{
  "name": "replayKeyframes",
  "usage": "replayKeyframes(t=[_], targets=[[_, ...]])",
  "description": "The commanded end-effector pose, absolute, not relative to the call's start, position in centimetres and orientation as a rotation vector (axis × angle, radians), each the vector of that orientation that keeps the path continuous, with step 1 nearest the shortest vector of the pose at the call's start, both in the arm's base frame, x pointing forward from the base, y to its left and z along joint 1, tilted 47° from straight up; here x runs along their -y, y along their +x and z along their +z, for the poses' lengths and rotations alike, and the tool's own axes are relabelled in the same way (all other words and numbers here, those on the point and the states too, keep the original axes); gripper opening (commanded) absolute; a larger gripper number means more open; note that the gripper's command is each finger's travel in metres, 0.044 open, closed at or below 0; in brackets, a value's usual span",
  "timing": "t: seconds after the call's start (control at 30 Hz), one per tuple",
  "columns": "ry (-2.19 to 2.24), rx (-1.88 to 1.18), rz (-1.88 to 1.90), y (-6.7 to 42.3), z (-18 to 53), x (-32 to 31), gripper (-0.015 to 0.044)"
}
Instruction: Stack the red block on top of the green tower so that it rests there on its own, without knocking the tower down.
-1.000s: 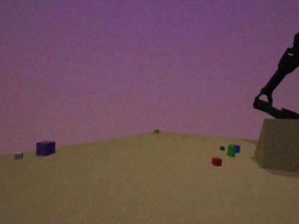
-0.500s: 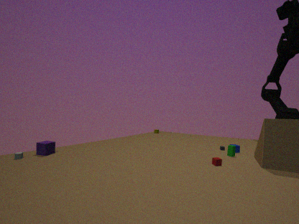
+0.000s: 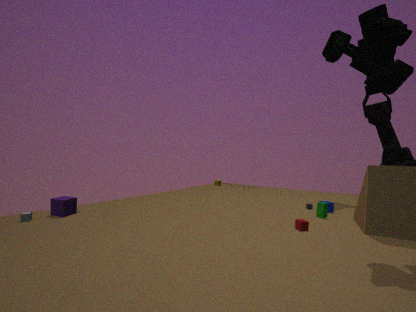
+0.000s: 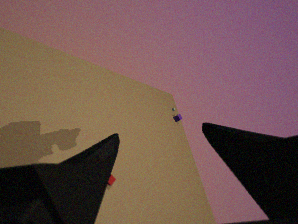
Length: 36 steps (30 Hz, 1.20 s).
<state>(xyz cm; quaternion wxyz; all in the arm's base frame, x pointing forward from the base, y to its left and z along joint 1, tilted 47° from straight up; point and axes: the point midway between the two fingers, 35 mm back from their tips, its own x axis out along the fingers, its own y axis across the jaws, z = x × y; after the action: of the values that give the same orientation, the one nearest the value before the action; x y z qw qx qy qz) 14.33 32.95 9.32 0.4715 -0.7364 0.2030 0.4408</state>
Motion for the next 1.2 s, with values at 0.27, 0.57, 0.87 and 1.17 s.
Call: replayKeyframes(t=[0.27, 0.57, 0.87, 1.17], targets=[[-1.632, -1.061, 0.701, 21.2, 2.0, -25.3, 0.044], [-1.389, -1.428, 0.31, 23.7, -2.7, -18.3, 0.044], [-1.178, -1.665, -0.078, 24.4, -6.2, -12.1, 0.044], [-1.174, -1.668, -0.086, 25.1, -6.5, -12.4, 0.044]])
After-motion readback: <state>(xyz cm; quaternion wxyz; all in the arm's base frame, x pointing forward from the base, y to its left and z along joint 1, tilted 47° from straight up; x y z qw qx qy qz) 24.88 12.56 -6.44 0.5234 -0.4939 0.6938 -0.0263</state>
